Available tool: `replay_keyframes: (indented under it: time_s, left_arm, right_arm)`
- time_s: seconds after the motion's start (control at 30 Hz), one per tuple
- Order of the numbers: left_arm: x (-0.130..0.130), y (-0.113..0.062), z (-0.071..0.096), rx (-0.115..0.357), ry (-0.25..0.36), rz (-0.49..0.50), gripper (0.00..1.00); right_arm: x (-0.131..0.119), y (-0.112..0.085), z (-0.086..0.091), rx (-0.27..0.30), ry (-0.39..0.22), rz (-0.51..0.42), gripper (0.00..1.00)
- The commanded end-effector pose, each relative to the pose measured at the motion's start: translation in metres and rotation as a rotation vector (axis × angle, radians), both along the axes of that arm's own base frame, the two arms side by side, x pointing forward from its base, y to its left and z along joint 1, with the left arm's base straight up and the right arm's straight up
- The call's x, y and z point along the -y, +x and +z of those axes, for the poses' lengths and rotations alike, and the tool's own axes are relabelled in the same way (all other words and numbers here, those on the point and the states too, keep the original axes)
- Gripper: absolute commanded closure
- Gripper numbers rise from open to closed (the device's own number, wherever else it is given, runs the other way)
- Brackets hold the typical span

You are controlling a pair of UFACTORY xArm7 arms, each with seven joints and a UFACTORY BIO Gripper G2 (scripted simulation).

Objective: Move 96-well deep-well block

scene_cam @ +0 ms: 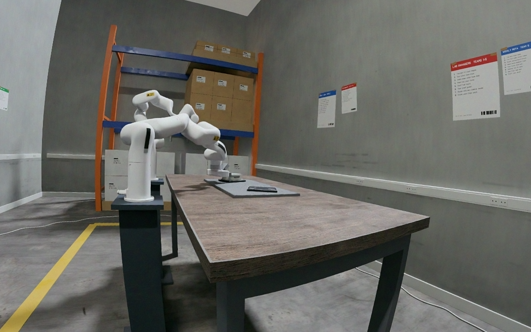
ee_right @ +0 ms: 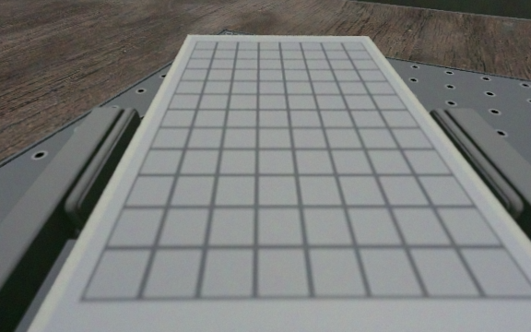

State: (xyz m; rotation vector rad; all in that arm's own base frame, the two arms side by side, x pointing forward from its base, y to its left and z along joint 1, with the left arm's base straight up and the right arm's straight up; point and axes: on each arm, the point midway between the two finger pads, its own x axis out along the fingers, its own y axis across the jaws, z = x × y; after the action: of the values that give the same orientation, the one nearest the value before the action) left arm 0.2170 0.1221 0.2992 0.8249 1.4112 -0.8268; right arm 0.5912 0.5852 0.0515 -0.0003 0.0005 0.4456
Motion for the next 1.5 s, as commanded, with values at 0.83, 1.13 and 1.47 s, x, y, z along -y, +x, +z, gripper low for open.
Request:
replay_keyframes:
  time_s: [0.83,1.13,1.47]
  left_arm:
    - [0.0001,0.0005,0.0009,0.003,0.000,0.000,0.00]
    - [0.0001,0.0005,0.0009,0.003,0.000,0.000,0.00]
    - [0.0001,0.0005,0.0009,0.003,0.000,0.000,0.00]
  right_arm:
    - [-0.0009,0.0012,-0.0057,0.004,0.005,-0.001,0.63]
    - [-0.0010,0.0012,-0.0056,0.004,0.005,-0.001,1.00]
    - [-0.0010,0.0012,-0.0056,0.004,0.005,-0.001,1.00]
